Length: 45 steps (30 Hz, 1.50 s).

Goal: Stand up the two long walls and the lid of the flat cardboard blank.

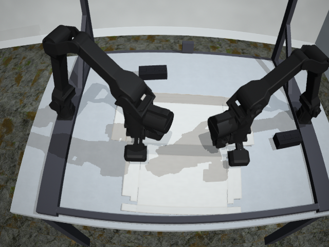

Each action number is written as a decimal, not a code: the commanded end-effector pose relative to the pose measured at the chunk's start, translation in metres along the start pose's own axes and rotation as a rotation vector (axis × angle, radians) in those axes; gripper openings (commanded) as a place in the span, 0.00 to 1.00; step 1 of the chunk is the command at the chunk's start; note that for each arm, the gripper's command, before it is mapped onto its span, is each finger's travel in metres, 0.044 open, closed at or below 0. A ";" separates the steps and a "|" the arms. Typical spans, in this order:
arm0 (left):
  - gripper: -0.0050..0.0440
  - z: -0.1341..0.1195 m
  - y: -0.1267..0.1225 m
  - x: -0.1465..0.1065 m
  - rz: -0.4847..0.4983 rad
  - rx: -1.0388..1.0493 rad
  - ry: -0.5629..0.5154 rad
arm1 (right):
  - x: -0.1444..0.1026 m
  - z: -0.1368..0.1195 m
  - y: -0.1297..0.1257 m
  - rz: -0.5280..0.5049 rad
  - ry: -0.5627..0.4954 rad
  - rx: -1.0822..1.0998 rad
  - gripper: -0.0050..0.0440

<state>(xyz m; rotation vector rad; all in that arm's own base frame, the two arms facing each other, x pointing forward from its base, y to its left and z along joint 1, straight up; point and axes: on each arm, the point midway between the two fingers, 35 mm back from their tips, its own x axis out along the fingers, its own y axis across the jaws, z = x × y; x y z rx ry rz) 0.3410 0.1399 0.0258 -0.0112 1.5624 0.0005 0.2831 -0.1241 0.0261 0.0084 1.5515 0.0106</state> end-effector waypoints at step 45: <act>0.59 0.002 -0.015 0.005 0.065 0.005 -0.017 | 0.008 0.001 0.016 -0.064 -0.002 -0.005 0.58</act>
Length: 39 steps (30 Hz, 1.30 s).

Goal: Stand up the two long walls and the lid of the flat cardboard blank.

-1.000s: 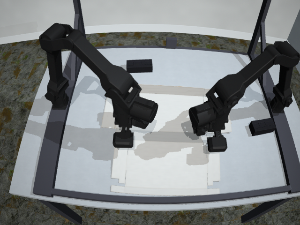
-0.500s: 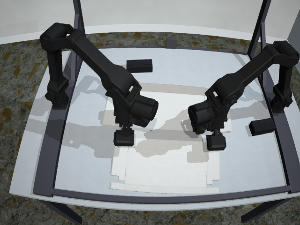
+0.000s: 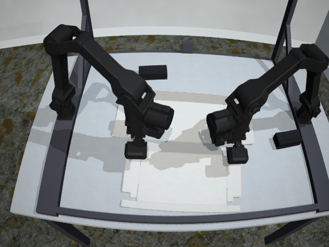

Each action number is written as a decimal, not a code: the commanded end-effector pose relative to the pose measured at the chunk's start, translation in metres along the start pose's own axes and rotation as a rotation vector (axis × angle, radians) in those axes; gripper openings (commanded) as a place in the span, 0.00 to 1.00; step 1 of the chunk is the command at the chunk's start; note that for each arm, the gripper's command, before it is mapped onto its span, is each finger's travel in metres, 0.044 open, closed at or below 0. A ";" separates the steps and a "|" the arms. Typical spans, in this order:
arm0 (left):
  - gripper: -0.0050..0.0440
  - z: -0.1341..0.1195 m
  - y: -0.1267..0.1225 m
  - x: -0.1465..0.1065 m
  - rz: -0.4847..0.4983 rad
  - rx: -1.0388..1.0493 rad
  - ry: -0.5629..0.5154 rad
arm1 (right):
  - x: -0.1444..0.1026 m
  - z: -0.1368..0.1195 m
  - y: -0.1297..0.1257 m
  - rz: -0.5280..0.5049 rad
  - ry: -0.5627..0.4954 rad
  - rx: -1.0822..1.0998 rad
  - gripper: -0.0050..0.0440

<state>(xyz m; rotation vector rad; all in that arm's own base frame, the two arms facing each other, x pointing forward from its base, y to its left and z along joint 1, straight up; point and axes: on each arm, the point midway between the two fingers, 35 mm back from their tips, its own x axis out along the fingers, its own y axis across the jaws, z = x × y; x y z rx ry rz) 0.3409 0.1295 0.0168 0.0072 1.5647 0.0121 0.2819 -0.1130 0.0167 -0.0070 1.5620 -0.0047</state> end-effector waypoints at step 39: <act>0.59 0.002 -0.014 0.002 0.220 -0.001 -0.029 | -0.001 0.004 0.014 -0.222 -0.007 -0.002 0.58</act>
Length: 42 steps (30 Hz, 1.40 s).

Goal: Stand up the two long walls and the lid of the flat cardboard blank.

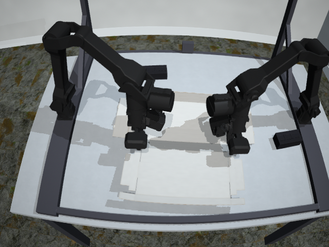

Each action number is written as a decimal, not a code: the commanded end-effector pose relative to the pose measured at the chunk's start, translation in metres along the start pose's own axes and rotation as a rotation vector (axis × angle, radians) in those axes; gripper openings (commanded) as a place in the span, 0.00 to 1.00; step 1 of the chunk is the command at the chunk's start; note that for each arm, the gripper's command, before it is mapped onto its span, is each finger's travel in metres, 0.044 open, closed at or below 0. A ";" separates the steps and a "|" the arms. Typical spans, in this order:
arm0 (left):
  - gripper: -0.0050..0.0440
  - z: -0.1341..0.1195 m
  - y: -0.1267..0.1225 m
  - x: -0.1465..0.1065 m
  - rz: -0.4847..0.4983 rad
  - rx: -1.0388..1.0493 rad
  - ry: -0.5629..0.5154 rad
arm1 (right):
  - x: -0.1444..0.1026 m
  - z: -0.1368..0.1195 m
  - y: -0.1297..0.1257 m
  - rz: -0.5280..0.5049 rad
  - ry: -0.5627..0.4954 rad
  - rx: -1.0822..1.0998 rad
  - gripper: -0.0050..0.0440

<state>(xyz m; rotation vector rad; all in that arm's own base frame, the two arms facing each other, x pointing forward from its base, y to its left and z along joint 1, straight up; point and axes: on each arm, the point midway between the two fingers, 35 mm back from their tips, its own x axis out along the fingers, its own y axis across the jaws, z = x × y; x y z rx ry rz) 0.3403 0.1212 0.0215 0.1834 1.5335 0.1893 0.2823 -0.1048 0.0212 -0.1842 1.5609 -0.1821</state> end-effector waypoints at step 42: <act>0.59 0.001 -0.034 -0.003 0.102 -0.001 -0.011 | -0.009 0.005 0.039 -0.100 -0.007 0.000 0.58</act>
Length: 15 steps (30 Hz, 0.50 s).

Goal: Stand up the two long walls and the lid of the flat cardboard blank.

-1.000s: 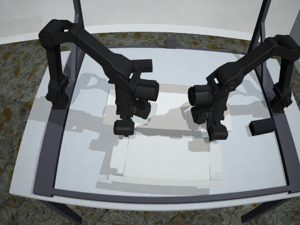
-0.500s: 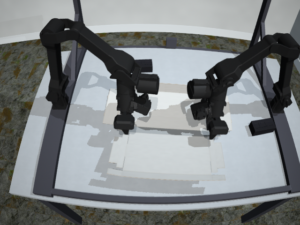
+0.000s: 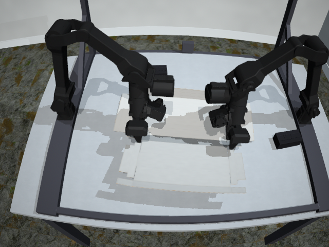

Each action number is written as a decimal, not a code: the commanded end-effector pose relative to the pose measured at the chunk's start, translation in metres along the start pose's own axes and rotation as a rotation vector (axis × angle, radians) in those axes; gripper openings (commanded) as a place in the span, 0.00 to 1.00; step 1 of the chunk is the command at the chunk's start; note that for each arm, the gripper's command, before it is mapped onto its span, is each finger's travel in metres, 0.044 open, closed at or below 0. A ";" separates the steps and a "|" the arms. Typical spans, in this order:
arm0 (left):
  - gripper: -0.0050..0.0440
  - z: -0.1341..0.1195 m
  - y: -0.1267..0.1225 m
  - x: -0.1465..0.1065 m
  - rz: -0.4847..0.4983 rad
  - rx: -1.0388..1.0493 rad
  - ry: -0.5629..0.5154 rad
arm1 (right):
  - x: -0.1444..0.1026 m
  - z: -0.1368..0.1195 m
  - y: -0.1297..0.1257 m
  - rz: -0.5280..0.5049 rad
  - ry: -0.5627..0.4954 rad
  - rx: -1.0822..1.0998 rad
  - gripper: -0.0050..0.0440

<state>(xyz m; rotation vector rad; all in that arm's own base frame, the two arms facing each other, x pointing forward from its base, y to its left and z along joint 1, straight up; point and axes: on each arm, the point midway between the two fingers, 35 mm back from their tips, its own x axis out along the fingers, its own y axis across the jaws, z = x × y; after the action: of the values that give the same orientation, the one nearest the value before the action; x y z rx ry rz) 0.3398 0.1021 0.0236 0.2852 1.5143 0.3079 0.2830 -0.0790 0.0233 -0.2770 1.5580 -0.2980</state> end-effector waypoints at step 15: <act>0.59 0.001 -0.030 -0.004 0.077 0.005 -0.023 | -0.010 0.004 0.036 -0.083 -0.001 -0.013 0.58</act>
<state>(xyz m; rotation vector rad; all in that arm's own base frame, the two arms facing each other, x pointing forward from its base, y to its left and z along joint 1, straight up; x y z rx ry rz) 0.3411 0.0884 0.0248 0.3682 1.4848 0.3896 0.2819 -0.0577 0.0245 -0.3510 1.5532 -0.3755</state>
